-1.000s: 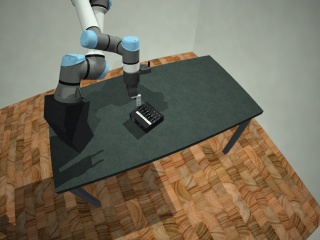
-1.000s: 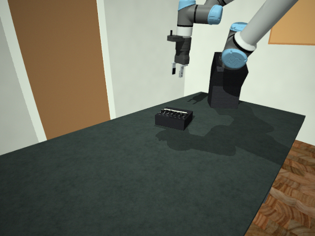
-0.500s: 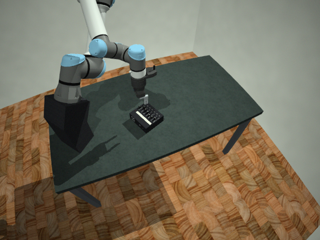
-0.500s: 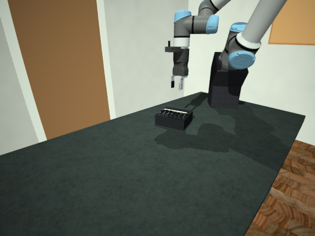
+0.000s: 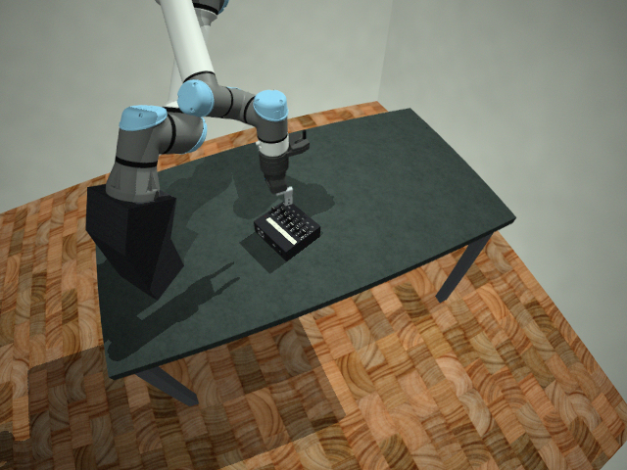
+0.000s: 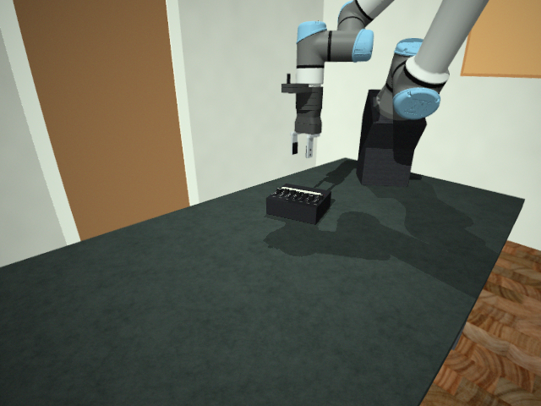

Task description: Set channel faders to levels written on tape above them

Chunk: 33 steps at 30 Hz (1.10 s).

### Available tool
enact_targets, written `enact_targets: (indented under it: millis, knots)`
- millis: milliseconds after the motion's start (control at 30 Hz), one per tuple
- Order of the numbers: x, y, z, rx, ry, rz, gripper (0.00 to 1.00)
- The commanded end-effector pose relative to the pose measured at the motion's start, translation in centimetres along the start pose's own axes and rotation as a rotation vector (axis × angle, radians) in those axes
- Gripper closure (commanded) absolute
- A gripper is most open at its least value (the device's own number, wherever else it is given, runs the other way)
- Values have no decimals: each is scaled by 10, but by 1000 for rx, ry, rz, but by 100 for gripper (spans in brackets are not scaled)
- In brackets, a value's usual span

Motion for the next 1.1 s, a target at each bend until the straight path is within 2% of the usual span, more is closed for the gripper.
enact_targets:
  millis: [0, 600, 1067]
  knots:
    - [0, 0, 0, 1, 0, 1, 0]
    - [1, 0, -1, 3, -30, 1, 0]
    - [7, -4, -6, 15, -202, 0, 0]
Point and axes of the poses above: the point where the finger pads meet when closed, its own y axis back along the fingers, its own x axis across the jaws, z = x × y, the point moved 2 cm from there along y, back along the fingers, and after that the axes turned 9 degrees about y, right-handed, at the moved point
